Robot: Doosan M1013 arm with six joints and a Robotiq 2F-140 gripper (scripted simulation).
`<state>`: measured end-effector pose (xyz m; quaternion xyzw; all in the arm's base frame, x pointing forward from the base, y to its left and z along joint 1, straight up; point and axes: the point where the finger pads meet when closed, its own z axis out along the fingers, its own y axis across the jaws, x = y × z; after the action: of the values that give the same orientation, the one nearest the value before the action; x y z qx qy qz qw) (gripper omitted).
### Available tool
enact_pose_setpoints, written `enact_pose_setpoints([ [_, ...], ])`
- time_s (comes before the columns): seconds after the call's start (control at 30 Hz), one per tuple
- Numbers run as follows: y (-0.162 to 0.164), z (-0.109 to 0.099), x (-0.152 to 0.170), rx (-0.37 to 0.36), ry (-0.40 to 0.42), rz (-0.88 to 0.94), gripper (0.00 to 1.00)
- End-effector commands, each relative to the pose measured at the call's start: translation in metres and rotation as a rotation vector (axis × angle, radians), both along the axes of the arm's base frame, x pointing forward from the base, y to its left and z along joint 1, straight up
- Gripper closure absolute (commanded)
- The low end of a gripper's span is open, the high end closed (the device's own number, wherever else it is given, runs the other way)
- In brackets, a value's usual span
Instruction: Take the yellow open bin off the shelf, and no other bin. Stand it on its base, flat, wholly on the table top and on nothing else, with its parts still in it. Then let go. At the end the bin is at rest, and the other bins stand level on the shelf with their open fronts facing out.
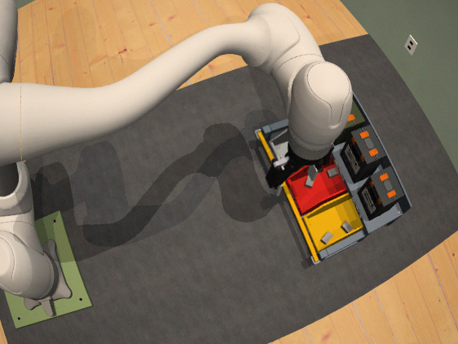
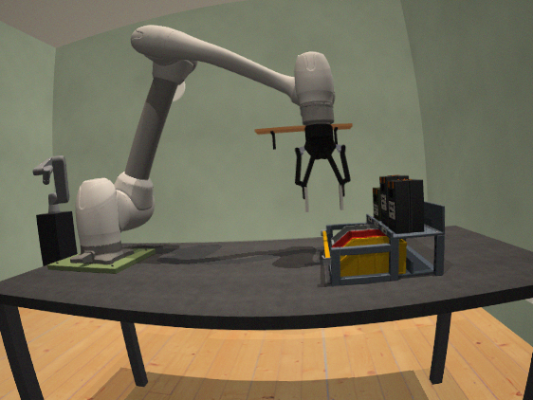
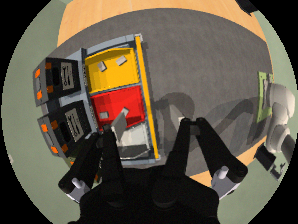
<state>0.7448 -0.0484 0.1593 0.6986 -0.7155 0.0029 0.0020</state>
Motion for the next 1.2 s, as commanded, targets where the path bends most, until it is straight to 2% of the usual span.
enact_pose_setpoints([
  [0.0,0.000,-0.022,0.000,0.000,0.000,0.000,0.43],
  [0.37,0.000,-0.022,0.000,0.000,0.000,0.000,0.43],
  [0.53,0.000,-0.012,0.000,0.000,0.000,0.000,0.43],
  [1.17,0.000,-0.007,-0.001,0.000,0.000,0.000,0.43],
])
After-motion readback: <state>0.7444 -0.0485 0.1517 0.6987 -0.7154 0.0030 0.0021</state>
